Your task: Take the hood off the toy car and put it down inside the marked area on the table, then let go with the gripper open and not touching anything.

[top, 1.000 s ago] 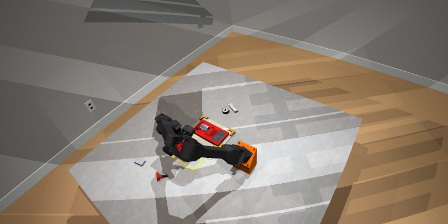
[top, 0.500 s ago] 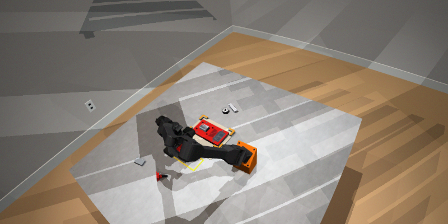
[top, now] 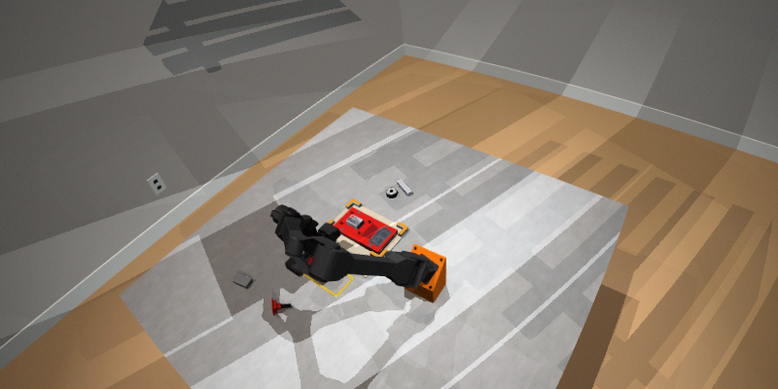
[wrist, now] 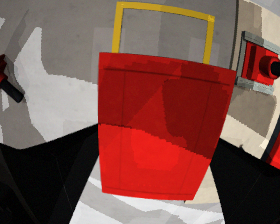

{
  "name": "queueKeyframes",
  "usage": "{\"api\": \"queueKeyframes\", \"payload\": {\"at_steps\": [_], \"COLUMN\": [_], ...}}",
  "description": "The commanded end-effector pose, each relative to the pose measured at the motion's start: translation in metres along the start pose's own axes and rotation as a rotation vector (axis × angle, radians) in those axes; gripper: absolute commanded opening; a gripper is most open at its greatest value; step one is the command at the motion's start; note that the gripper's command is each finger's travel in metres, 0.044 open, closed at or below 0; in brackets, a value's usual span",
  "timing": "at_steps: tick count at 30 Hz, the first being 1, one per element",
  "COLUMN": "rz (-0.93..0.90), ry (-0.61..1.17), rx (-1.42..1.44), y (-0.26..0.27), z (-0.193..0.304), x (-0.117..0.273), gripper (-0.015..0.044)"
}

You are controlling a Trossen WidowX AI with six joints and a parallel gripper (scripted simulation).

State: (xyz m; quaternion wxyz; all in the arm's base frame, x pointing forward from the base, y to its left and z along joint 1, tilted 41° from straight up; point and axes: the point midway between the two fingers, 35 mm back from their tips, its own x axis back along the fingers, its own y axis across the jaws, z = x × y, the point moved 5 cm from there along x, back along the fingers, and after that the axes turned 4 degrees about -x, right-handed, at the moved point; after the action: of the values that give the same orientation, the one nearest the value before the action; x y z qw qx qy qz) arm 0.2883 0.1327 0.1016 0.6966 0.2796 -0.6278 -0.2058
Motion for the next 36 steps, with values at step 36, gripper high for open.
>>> {"api": "queueKeyframes", "payload": {"at_steps": [36], "rz": [-0.008], "ry": [0.0], "rx": [-0.008], "y": [0.001], "z": [0.002], "x": [-0.024], "gripper": [0.0]}}
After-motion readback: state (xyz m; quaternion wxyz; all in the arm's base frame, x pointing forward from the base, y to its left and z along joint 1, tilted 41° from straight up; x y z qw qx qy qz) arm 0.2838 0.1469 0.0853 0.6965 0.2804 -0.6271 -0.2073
